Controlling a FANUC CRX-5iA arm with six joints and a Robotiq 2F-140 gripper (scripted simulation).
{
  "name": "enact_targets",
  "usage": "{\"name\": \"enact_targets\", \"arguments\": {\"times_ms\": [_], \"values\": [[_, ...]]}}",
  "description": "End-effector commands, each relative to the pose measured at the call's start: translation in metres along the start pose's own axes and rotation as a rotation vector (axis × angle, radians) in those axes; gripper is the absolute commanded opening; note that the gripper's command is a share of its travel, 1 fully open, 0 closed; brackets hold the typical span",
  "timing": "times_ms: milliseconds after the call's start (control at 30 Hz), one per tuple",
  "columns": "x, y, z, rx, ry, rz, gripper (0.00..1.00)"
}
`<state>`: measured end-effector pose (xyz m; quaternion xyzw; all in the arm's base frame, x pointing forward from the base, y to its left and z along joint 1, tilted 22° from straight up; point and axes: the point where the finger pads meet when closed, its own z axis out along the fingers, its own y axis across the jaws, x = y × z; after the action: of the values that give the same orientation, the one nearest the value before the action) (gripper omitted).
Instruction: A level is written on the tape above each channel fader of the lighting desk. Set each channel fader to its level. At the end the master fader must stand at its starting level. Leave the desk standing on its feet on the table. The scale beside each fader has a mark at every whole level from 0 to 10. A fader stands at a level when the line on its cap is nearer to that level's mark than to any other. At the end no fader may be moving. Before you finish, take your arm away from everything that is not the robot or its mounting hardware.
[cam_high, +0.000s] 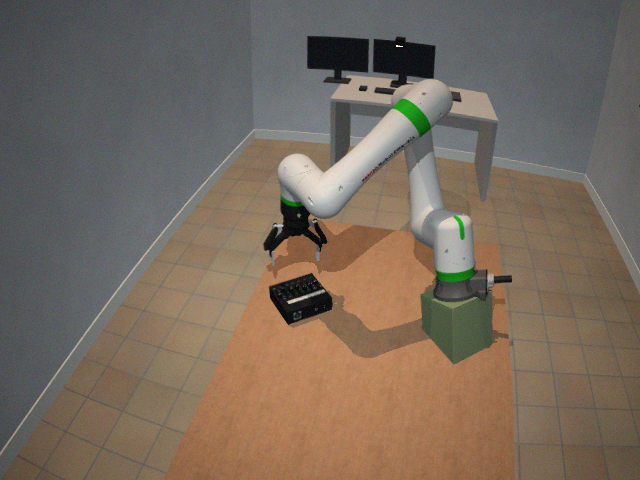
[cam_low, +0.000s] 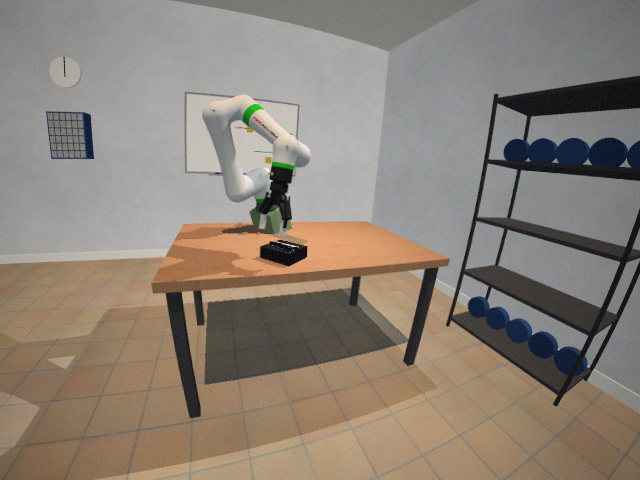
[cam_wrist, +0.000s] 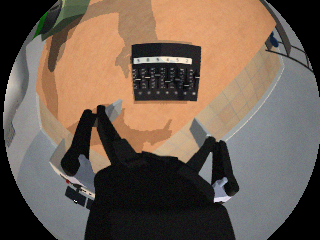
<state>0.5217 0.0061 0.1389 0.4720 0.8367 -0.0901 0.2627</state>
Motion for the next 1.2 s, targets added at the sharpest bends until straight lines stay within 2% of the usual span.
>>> {"name": "enact_targets", "arguments": {"times_ms": [0, 533, 800, 1000, 1167], "values": [[0.000, 0.000, 0.000, 0.000, 0.000, 0.000, 1.00], [0.000, 0.000, 0.000, 0.000, 0.000, -0.005, 1.00], [0.002, 0.000, -0.003, 0.000, 0.006, -0.117, 1.00], [0.008, 0.001, -0.010, -0.004, 0.025, -0.437, 1.00], [0.017, 0.001, -0.020, -0.013, 0.027, -0.632, 1.00]]}}
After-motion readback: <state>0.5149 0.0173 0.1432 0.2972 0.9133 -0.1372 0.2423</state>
